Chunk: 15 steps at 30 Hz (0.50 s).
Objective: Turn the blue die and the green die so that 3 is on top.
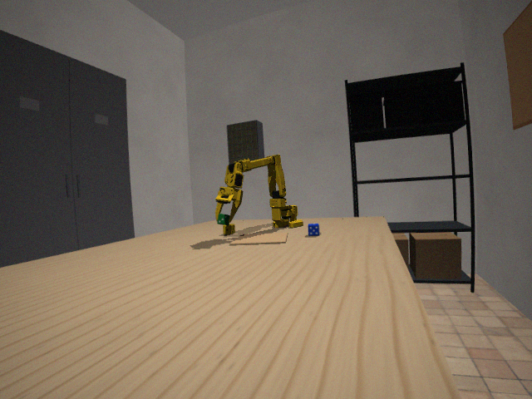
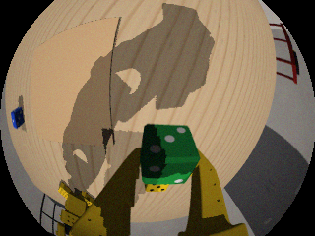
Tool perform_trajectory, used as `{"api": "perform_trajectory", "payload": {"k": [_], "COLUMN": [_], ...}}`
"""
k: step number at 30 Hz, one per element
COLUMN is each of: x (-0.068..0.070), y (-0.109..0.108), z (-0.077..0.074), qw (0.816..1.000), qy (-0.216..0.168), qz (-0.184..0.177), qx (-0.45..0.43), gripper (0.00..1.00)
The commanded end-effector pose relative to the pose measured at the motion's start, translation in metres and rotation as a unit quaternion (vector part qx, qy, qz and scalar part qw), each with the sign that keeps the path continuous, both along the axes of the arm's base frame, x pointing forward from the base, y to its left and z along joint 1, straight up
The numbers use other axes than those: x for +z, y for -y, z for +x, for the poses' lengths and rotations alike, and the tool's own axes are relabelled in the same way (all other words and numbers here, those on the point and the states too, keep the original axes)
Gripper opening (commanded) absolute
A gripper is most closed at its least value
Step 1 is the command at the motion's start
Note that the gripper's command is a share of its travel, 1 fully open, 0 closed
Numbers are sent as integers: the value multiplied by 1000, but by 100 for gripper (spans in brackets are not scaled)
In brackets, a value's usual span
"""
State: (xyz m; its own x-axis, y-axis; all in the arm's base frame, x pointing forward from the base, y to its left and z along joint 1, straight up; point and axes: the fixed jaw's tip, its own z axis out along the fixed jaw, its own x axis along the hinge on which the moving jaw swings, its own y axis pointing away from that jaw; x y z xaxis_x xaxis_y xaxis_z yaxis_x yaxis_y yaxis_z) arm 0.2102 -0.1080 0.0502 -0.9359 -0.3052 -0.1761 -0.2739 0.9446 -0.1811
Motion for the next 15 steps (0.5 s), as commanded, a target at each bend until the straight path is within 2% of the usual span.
{"api": "perform_trajectory", "payload": {"k": [1,10,15], "x": [10,15,15], "y": [4,5,6], "z": [7,9,10], "qw": [994,969,968], "qy": [87,191,194], "qz": [-22,-23,-24], "qx": [-58,-154,-156], "gripper": [0,0,0]}}
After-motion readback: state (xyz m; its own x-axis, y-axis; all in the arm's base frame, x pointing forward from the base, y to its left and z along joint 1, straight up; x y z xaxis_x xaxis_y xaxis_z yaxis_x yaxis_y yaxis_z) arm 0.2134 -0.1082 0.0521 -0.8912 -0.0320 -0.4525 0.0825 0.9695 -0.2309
